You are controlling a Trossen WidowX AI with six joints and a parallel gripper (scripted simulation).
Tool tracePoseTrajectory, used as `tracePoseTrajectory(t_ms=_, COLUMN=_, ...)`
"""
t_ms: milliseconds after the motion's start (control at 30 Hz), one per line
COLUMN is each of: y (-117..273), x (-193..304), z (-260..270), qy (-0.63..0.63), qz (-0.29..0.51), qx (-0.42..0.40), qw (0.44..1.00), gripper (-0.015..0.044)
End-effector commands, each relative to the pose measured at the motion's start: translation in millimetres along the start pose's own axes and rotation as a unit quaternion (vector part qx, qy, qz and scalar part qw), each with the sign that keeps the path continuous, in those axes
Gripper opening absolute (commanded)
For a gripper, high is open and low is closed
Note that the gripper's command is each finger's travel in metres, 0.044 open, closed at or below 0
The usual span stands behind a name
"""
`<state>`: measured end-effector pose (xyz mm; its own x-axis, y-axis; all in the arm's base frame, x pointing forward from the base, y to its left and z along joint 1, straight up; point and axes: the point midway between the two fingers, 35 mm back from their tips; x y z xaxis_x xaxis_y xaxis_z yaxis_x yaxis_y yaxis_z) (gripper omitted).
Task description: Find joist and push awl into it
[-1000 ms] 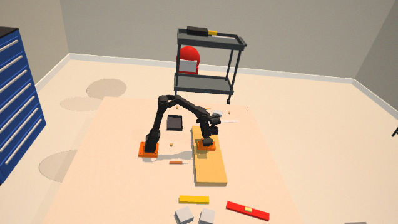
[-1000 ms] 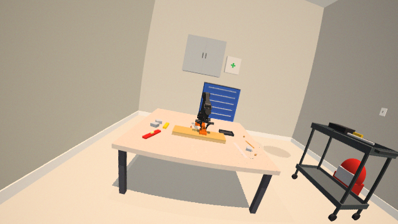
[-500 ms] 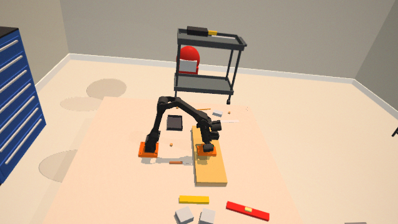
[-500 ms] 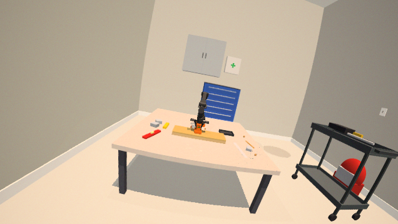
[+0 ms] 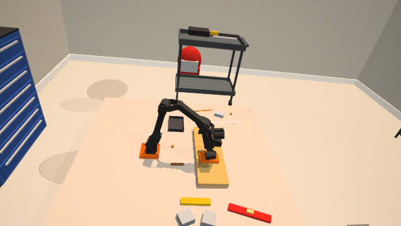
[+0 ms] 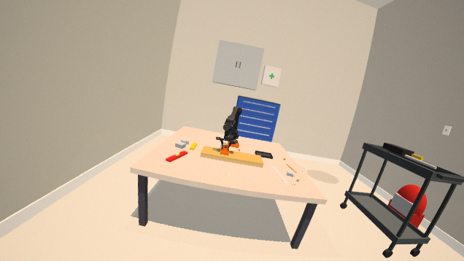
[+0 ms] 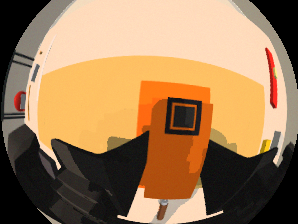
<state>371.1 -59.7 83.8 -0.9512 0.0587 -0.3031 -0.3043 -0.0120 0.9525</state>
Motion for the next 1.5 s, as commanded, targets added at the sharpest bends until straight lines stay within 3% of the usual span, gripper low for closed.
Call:
tracePoseTrajectory(t_ms=0, y=-0.2, x=-2.7, z=-17.0, qy=-0.001, qz=0.0, qx=0.004, qw=1.0, gripper=0.0)
tracePoseTrajectory(t_ms=1067, y=2.2, x=-13.8, z=-127.2, qy=0.001, qz=0.0, qx=0.009, qw=1.0, gripper=0.0)
tracePoseTrajectory(t_ms=1467, y=2.4, x=-13.0, z=-125.6, qy=0.0, qz=-0.001, qx=0.007, qw=1.0, gripper=0.0)
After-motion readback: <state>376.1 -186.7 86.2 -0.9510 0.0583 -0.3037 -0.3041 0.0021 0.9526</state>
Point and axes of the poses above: the point midway between the two fingers, 35 mm back from their tips, its own y axis back along the fingers, its own z axis across the jaws, x = y × z, and after that the axes turned 6 degrees about -y, right-handed
